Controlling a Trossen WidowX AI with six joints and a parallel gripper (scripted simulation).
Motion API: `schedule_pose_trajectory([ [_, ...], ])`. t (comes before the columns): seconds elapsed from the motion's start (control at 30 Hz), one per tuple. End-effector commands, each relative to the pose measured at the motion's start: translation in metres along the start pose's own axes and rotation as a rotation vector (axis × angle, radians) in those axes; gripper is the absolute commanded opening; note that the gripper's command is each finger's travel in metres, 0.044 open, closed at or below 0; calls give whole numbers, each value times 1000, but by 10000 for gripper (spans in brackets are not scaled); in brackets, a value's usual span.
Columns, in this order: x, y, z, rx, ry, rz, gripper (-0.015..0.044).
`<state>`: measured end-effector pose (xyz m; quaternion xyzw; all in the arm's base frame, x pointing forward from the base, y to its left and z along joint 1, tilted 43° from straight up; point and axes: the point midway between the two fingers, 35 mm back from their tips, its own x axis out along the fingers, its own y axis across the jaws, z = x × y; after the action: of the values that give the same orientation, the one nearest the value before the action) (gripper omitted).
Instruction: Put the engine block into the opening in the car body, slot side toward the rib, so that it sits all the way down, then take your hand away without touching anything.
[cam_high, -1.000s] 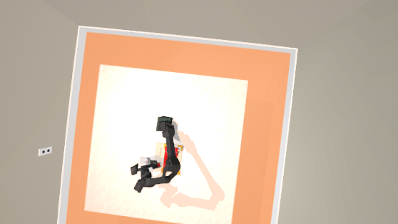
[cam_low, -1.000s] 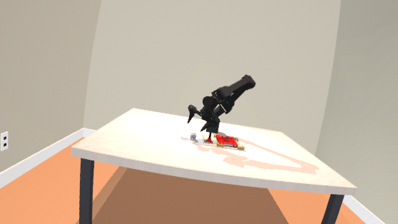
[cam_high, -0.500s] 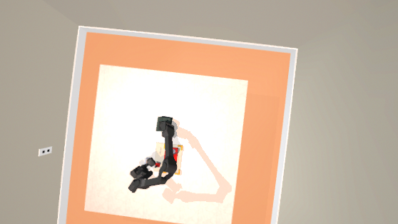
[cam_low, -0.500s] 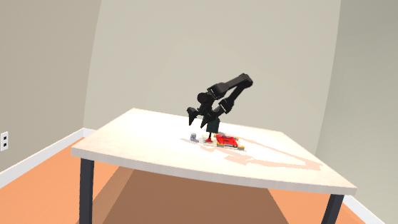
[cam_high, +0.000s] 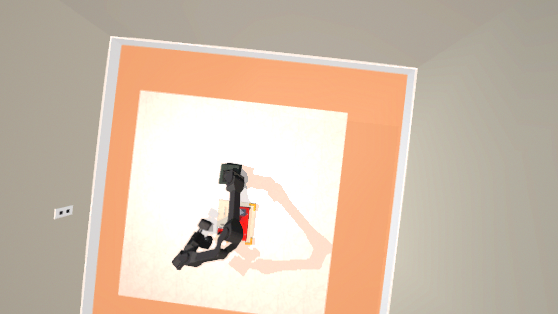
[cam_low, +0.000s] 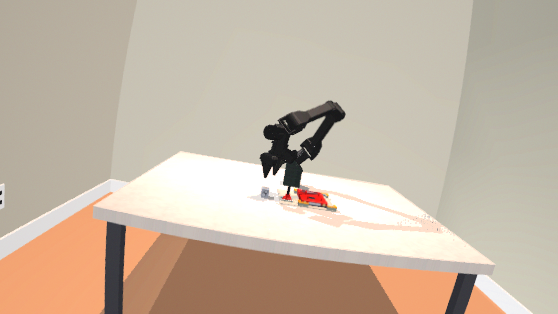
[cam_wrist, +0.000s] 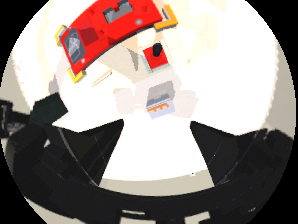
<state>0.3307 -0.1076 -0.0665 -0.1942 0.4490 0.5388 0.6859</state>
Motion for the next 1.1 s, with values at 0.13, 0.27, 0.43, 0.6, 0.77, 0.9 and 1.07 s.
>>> schedule_pose_trajectory([
  [0.13,-8,-2,-1,-254,-91,-15,440],
  [0.27,-12,-4,-1,-380,-133,-33,440],
  [0.43,-14,-4,-1,-426,-148,-41,440],
  [0.6,-12,-7,-11,-426,-146,-42,440],
  [0.77,18,-8,-7,-426,-148,-42,440],
  [0.9,20,-8,-6,-426,-148,-42,440],
  [1.07,33,-8,-4,-426,-149,-42,440],
])
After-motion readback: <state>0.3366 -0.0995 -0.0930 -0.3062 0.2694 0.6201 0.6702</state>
